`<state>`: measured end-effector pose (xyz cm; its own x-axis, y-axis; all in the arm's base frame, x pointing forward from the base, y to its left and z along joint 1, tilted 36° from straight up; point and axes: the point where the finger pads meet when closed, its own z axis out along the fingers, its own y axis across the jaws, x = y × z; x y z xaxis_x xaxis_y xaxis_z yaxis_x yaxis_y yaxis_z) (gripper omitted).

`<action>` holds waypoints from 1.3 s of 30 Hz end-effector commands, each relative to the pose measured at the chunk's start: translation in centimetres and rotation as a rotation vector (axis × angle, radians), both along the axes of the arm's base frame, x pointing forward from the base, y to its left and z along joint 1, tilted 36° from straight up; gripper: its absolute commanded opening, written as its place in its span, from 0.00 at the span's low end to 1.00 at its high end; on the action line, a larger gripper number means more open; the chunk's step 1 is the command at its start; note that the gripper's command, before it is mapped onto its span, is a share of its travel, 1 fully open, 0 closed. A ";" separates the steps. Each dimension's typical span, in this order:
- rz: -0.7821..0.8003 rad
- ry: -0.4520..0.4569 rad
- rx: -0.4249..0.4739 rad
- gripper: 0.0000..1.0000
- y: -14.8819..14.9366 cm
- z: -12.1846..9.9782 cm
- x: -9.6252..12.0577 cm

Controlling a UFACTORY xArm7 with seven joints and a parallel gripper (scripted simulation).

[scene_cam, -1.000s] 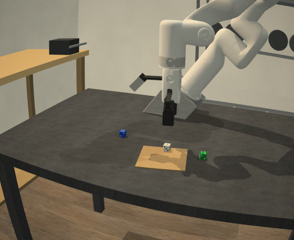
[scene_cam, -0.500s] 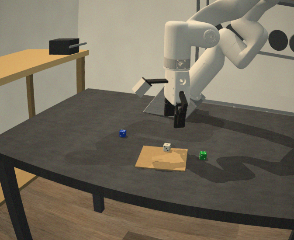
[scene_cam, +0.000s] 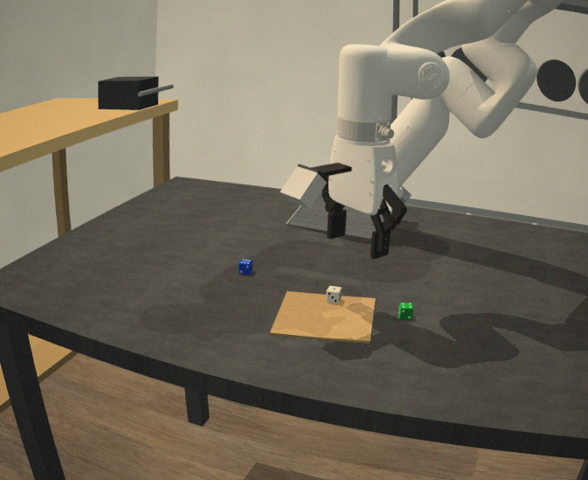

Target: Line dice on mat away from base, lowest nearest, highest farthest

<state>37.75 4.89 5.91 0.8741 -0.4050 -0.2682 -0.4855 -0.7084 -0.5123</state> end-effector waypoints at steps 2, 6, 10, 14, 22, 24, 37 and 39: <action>0.158 -0.128 0.002 1.00 0.5 0.4 0.2; 0.253 -0.195 -0.001 1.00 0.8 0.6 0.2; 0.349 -0.263 -0.004 1.00 1.2 0.8 0.3; 0.439 -0.328 -0.006 1.00 1.6 0.9 0.3; 0.621 -0.457 -0.012 1.00 2.3 1.3 0.3; 0.658 -0.484 -0.013 1.00 2.4 1.4 0.3; 0.982 -0.714 -0.023 1.00 3.7 2.0 0.3; 1.031 -0.749 -0.024 1.00 3.9 2.1 0.3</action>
